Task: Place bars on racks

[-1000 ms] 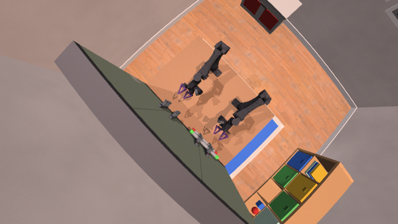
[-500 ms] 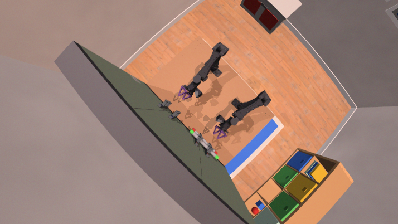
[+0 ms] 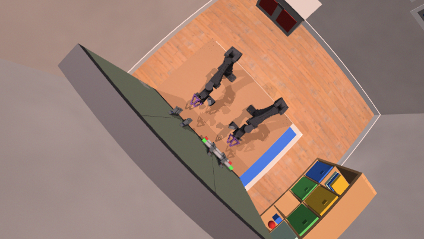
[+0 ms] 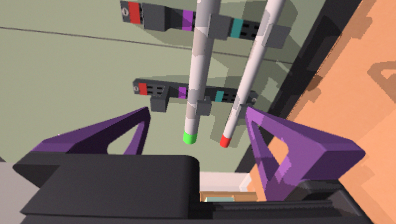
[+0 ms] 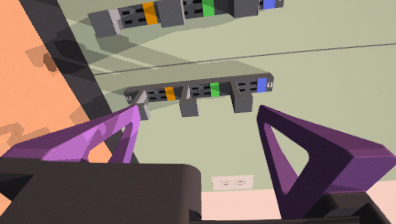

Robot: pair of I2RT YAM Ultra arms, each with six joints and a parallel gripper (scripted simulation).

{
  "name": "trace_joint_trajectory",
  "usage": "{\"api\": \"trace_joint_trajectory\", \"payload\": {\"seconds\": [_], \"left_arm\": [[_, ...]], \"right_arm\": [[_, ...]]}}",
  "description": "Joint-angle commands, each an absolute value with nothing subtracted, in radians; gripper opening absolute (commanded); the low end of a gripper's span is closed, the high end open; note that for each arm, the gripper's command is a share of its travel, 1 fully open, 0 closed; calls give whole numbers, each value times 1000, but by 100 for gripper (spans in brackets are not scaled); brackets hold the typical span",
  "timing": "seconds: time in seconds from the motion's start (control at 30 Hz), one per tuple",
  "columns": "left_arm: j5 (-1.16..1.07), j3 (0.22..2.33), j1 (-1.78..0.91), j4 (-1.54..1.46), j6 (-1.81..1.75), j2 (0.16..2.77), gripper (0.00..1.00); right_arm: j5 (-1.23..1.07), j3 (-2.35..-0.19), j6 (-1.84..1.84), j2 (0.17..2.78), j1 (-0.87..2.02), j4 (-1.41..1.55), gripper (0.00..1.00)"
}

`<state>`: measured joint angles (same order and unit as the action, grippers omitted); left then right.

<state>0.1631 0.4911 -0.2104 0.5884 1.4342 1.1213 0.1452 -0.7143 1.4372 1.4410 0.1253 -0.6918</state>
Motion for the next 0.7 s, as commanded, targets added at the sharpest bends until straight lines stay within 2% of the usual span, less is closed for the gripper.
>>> {"api": "trace_joint_trajectory", "payload": {"seconds": [0.0, 0.67], "left_arm": [[174, 483, -226, 653, 1497, 1139, 100], [101, 466, -155, 713, 1571, 1180, 100]], "right_arm": [[156, -710, 1497, 1464, 135, -750, 100], [161, -703, 1571, 1503, 139, -800, 100]]}}
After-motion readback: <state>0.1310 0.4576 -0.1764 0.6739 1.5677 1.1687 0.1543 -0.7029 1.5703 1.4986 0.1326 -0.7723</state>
